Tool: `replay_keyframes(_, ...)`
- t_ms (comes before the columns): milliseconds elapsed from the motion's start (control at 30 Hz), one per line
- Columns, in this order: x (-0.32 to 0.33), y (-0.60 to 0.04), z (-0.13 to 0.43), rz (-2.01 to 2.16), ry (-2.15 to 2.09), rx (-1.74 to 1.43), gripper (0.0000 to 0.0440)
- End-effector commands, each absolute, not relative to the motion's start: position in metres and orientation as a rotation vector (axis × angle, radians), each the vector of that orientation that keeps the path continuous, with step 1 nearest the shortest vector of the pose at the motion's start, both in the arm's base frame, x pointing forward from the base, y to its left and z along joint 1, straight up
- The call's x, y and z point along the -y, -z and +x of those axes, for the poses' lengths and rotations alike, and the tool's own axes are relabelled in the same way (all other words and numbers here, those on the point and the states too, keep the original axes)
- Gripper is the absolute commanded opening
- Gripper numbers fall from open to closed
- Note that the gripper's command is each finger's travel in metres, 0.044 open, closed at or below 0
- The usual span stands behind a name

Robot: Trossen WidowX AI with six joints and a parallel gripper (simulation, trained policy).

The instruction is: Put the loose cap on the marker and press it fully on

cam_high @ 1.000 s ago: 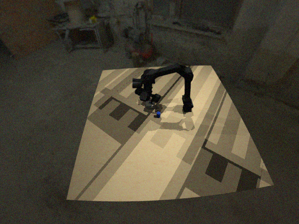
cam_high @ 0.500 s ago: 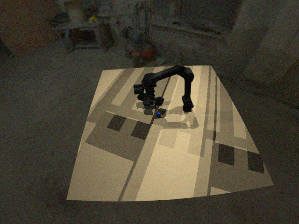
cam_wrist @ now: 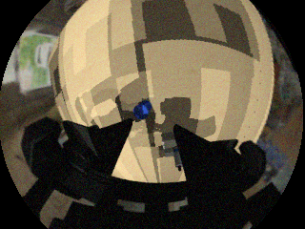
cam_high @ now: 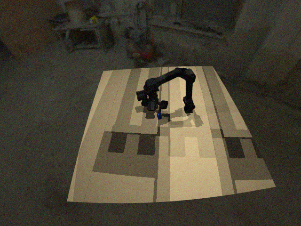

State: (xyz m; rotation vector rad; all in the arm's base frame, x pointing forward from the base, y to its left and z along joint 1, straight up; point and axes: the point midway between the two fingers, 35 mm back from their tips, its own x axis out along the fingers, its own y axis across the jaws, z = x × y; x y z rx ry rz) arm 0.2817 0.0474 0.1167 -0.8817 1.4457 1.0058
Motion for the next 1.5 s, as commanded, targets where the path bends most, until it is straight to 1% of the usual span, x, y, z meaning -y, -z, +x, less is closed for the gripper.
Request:
replay_keyframes(0, -0.051, -0.110, 0.274, -0.889, -1.045, -1.461, 0.0316)
replay_keyframes(467, -0.060, -0.085, 0.258, -0.939, -1.151, -1.474, 0.0295)
replay_keyframes(900, -0.061, -0.058, 0.250, -1.012, -1.225, -1.458, 0.0264)
replay_keyframes(1000, -0.061, -0.055, 0.249, -1.033, -1.232, -1.449, 0.0241)
replay_keyframes(1067, -0.061, -0.055, 0.250, -1.049, -1.233, -1.440, 0.0211)
replay_keyframes(1267, -0.062, -0.066, 0.255, -1.086, -1.217, -1.391, 0.0063)
replay_keyframes(1467, -0.059, -0.083, 0.265, -1.114, -1.185, -1.346, 0.0076)
